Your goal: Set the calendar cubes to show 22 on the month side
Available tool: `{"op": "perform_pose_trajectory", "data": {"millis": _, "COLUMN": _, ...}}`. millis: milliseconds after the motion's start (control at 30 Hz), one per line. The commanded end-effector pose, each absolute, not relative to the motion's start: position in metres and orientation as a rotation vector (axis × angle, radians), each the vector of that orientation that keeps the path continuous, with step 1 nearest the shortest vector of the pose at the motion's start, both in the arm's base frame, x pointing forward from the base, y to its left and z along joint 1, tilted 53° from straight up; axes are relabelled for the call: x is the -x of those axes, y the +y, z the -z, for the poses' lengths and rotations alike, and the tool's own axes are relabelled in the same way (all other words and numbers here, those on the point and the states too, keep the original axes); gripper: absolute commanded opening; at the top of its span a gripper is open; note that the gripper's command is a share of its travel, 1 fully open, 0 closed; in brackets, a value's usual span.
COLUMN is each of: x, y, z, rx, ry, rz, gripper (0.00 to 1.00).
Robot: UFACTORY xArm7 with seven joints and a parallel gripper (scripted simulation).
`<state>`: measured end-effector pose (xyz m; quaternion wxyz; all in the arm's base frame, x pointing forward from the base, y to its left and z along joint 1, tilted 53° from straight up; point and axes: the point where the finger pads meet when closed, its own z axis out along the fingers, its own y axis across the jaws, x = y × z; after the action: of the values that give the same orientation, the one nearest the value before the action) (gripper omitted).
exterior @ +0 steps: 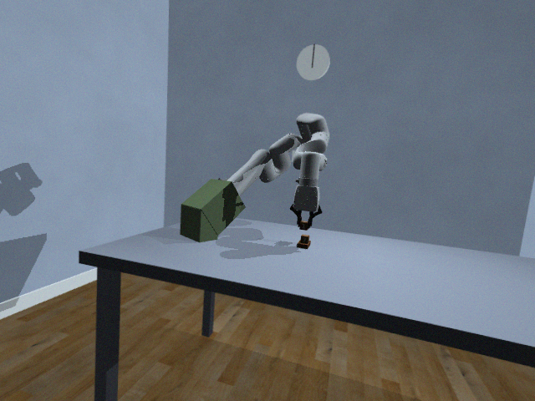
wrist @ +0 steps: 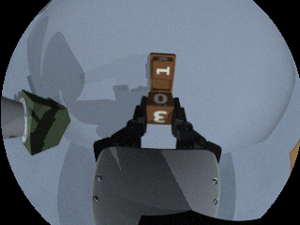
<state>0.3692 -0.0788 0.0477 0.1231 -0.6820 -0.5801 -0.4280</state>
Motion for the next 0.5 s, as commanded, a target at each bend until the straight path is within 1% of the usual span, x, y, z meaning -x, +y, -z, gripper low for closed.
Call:
{"op": "perform_pose_trajectory", "data": {"millis": 0, "x": -0.373, "y": -0.077, "z": -0.044, "rx": 1.996, "ry": -1.692, "rz": 1.252, "gripper": 0.29}}
{"op": "perform_pose_trajectory", "data": {"millis": 467, "x": -0.383, "y": -0.062, "z": -0.031, "rx": 1.996, "ry": -1.692, "rz": 1.252, "gripper": 0.29}}
